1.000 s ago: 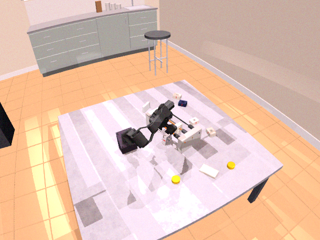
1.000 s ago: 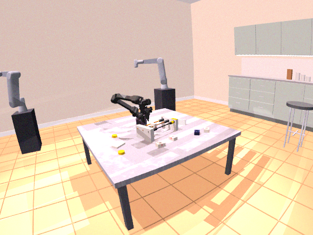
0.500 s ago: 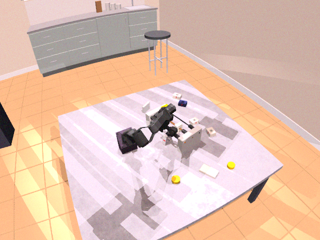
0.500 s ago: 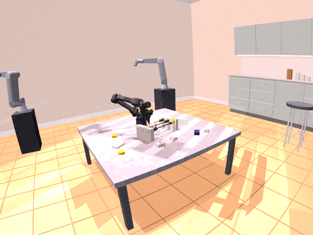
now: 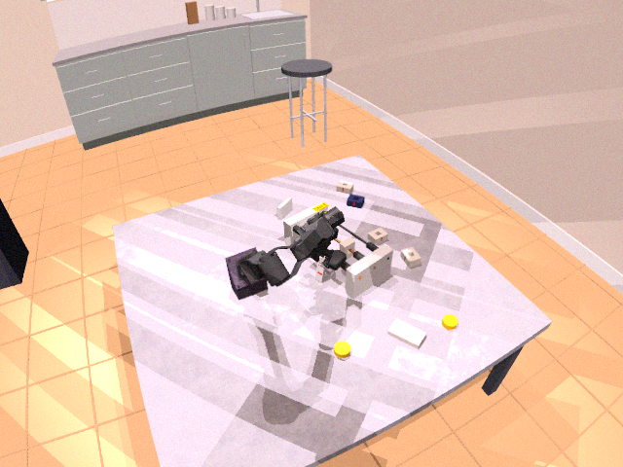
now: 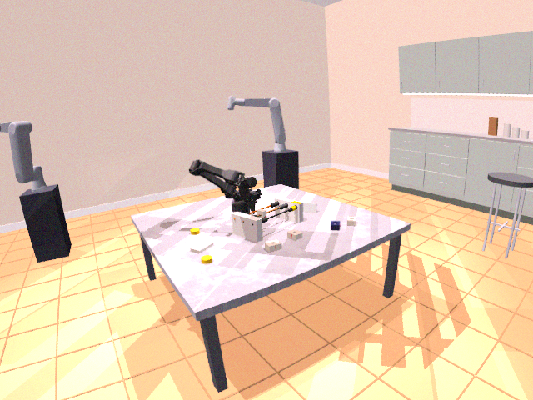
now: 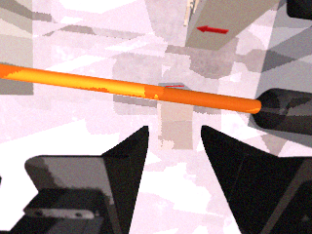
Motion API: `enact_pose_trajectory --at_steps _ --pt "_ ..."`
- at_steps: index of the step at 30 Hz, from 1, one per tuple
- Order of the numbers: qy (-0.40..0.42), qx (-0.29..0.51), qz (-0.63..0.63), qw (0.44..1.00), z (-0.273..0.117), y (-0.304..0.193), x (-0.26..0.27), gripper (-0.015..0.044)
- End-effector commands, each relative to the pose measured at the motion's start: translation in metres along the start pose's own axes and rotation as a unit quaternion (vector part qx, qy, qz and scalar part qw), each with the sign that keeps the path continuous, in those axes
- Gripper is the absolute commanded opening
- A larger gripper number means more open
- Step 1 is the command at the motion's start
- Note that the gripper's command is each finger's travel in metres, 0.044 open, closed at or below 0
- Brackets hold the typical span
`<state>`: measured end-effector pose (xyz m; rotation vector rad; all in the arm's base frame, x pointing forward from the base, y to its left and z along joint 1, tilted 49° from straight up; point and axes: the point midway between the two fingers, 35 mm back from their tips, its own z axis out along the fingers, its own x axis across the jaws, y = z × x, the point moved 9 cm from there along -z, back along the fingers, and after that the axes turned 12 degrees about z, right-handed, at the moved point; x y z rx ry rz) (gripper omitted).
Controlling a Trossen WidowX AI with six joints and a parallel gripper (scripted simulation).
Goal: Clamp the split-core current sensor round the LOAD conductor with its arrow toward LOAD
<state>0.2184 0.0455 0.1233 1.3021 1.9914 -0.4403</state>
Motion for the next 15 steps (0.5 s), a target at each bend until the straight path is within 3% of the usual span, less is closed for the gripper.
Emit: enact_pose_trajectory --at_steps 1,14,15 --pt "0.0 -0.001 0.002 1.0 -0.0006 0.0003 -0.0001 0.0155" --pt "0.0 -0.001 0.002 1.0 -0.0006 0.0003 -0.0001 0.0068" --pt "0.0 0.0 0.001 1.0 -0.001 0.0005 0.0002 0.0042"
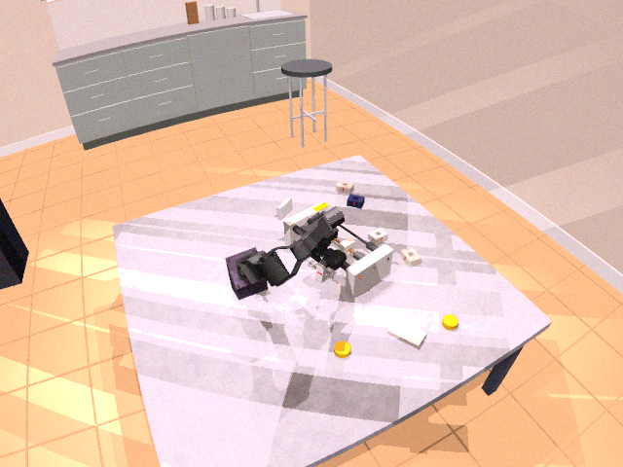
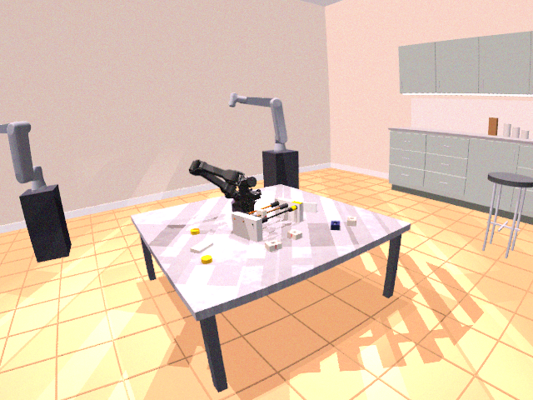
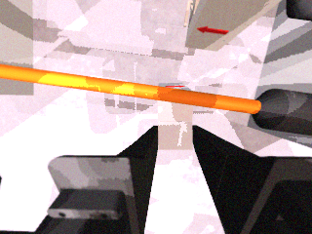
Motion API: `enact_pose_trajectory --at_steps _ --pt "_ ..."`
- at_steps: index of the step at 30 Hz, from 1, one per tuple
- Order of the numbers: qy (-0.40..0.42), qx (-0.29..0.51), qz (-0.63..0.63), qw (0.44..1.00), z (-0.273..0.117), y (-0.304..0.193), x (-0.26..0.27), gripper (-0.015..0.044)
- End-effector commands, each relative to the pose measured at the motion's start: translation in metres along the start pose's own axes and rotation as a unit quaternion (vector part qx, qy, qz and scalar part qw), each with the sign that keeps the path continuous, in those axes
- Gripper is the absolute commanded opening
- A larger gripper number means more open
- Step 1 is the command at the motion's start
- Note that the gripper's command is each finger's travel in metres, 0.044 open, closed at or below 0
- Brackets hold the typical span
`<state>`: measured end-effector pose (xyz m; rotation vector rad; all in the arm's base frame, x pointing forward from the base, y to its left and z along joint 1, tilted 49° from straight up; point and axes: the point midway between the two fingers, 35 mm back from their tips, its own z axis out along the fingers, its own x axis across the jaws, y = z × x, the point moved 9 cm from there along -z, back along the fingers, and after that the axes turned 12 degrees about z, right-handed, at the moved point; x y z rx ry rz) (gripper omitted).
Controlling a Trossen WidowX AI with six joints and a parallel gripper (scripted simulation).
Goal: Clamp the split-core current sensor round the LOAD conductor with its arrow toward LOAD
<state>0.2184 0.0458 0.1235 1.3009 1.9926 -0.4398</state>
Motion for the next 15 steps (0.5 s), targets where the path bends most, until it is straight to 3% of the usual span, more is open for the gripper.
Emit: enact_pose_trajectory --at_steps 1,15 --pt "0.0 0.001 -0.001 1.0 -0.001 0.001 0.001 0.0016" --pt "0.0 0.002 -0.003 1.0 -0.012 -0.031 -0.002 0.0"
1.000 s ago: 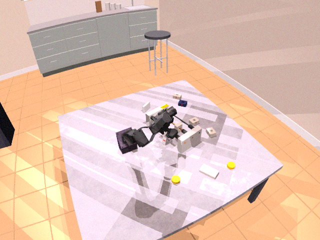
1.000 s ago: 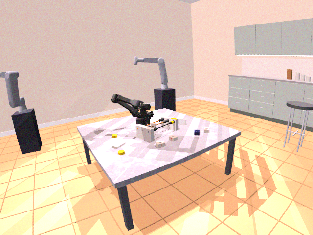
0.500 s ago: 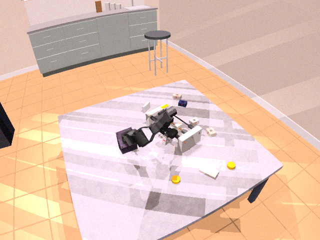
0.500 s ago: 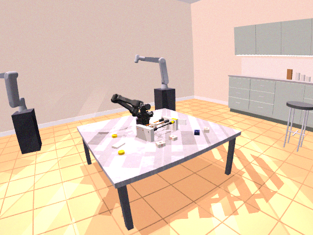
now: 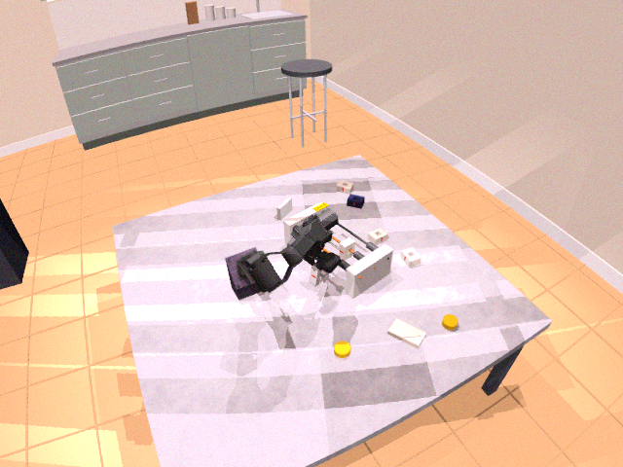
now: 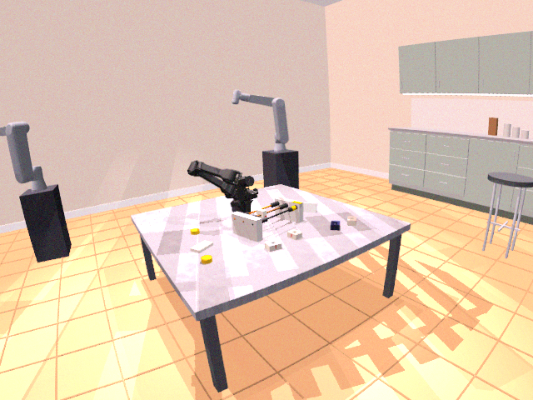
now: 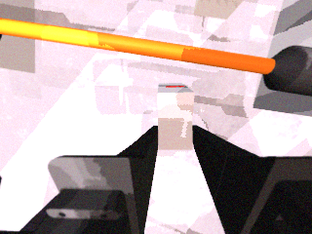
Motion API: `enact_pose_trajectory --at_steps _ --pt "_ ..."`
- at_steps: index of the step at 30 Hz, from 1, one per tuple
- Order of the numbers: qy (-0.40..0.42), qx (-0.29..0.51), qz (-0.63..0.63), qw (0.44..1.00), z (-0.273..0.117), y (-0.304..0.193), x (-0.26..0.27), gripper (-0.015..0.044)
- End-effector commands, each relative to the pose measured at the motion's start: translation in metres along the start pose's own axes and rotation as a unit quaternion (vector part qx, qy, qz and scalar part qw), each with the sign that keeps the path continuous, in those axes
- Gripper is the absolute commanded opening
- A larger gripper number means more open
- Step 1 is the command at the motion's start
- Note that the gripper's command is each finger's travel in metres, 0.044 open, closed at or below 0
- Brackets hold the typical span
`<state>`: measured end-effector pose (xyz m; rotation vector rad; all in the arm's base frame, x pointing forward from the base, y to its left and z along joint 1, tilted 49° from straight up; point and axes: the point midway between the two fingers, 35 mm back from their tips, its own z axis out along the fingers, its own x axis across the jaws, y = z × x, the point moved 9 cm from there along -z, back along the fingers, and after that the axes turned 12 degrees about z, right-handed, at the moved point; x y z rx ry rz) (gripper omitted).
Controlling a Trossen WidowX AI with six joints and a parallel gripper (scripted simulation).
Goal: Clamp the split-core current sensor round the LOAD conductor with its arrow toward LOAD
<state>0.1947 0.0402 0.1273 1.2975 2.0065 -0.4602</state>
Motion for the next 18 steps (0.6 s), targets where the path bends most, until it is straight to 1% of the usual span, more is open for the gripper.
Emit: enact_pose_trajectory --at_steps 1,8,18 --pt "-0.001 -0.005 0.004 1.0 -0.005 -0.012 -0.001 0.0" --pt "-0.001 -0.004 0.004 1.0 -0.007 -0.028 -0.001 0.0" --pt "0.001 0.0 -0.001 1.0 -0.005 -0.025 0.0 0.0262"
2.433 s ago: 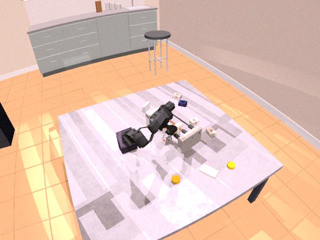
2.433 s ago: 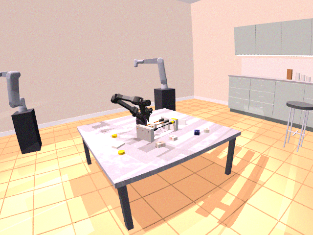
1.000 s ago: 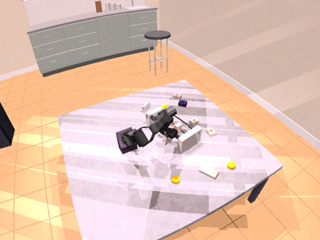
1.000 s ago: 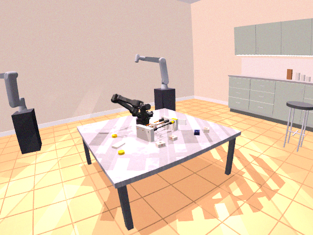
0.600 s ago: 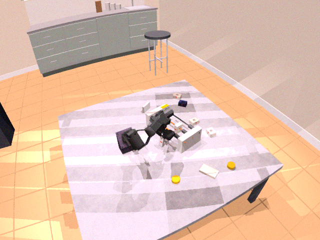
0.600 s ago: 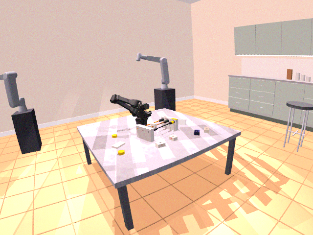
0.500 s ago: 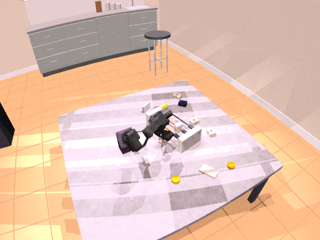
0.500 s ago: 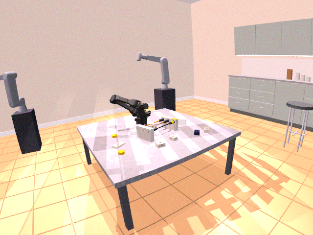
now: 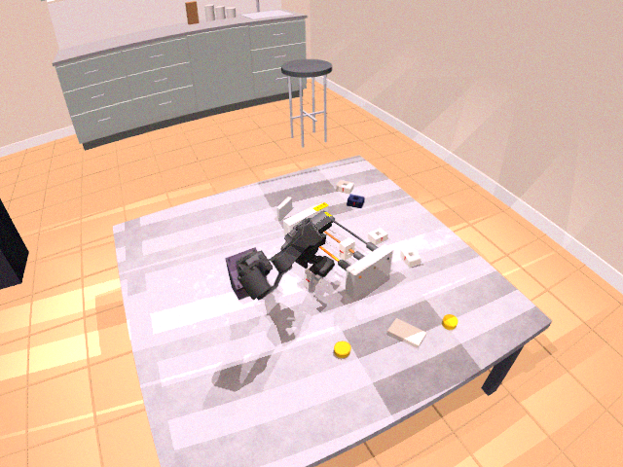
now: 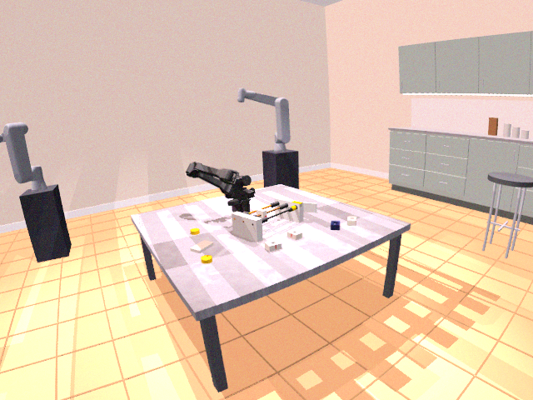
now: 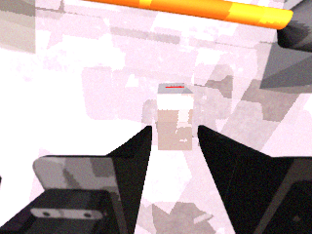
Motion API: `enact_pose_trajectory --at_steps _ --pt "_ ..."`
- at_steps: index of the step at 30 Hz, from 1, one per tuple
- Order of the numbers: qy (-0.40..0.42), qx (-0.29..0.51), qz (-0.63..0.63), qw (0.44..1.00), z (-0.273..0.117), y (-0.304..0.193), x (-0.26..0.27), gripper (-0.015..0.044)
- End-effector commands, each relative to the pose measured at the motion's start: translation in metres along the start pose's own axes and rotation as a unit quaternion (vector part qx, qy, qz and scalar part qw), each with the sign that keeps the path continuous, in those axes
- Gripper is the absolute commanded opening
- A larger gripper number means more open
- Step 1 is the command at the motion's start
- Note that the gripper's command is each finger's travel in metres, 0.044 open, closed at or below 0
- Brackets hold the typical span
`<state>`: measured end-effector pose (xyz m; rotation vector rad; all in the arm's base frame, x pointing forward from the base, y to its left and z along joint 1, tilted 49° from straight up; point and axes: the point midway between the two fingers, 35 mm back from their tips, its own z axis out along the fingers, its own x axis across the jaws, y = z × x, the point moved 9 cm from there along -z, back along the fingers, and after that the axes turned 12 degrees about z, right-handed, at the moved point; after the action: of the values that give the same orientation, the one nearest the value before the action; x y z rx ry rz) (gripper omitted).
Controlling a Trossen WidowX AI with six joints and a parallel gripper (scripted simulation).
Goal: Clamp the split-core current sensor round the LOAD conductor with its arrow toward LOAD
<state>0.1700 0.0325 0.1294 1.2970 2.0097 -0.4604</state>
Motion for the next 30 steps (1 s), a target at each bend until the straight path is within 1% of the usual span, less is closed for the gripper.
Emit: enact_pose_trajectory --at_steps 1,6,8,12,15,16,17,19,21,24,27,30 --pt "0.0 0.0 0.0 1.0 0.0 0.0 0.0 0.0286" --pt "0.0 0.0 0.0 1.0 -0.001 0.0 0.0 0.0286" --pt "0.002 -0.001 0.001 1.0 -0.013 0.001 0.001 0.0286" --pt "0.0 -0.003 0.003 1.0 -0.05 -0.003 0.0 0.0286" --pt "-0.001 -0.004 0.004 1.0 -0.056 -0.004 0.0 0.0286" --pt "-0.001 -0.002 -0.006 1.0 -0.056 -0.004 0.0 0.0313" --pt "-0.002 0.002 -0.034 0.999 -0.056 -0.002 0.0 0.032" --pt "-0.002 0.019 -0.136 0.991 -0.056 0.005 0.001 0.032" --pt "0.001 0.038 -0.246 0.969 -0.056 0.013 0.002 0.032" --pt "0.014 0.064 -0.403 0.913 -0.055 0.025 0.004 0.032" --pt "0.034 0.087 -0.549 0.831 -0.052 0.038 0.008 0.032" --pt "0.06 0.103 -0.671 0.732 -0.048 0.049 0.012 0.032"
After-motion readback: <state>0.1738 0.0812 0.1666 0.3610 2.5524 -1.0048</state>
